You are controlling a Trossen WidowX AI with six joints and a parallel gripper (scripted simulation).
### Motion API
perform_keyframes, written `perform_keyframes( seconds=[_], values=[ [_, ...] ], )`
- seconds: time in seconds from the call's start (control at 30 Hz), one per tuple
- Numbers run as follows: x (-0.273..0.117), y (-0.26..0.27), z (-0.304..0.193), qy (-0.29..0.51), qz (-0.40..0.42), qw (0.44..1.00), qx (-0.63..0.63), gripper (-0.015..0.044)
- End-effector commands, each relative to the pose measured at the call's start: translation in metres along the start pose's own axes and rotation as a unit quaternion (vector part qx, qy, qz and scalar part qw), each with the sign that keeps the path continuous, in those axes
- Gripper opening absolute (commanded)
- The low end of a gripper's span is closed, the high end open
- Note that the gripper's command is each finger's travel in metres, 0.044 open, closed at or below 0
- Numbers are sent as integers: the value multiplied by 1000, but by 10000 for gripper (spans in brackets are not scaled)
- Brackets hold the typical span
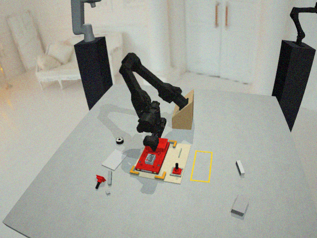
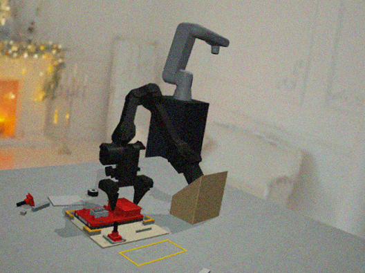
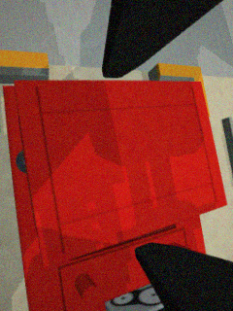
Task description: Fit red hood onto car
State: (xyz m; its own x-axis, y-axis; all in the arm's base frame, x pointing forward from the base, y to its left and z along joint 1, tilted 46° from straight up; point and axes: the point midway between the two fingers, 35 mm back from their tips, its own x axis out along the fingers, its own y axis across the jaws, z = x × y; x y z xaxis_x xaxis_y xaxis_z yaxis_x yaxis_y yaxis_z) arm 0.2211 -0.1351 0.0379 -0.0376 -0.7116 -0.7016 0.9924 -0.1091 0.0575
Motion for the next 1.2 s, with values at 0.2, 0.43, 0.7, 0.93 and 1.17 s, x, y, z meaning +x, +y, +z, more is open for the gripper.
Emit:
perform_keyframes(
  seconds=[0.2, 0.43, 0.7, 0.93, 1.17],
  values=[
    [0, 0, 0, 0, 0, 1000, 0, 308],
    [0, 0, 0, 0, 0, 1000, -1, 222],
    [-8, 0, 0, 0, 0, 1000, -1, 12],
    [-23, 0, 0, 1, 0, 1000, -1, 0],
    [-41, 0, -1, 1, 0, 1000, -1, 0]
  ],
)
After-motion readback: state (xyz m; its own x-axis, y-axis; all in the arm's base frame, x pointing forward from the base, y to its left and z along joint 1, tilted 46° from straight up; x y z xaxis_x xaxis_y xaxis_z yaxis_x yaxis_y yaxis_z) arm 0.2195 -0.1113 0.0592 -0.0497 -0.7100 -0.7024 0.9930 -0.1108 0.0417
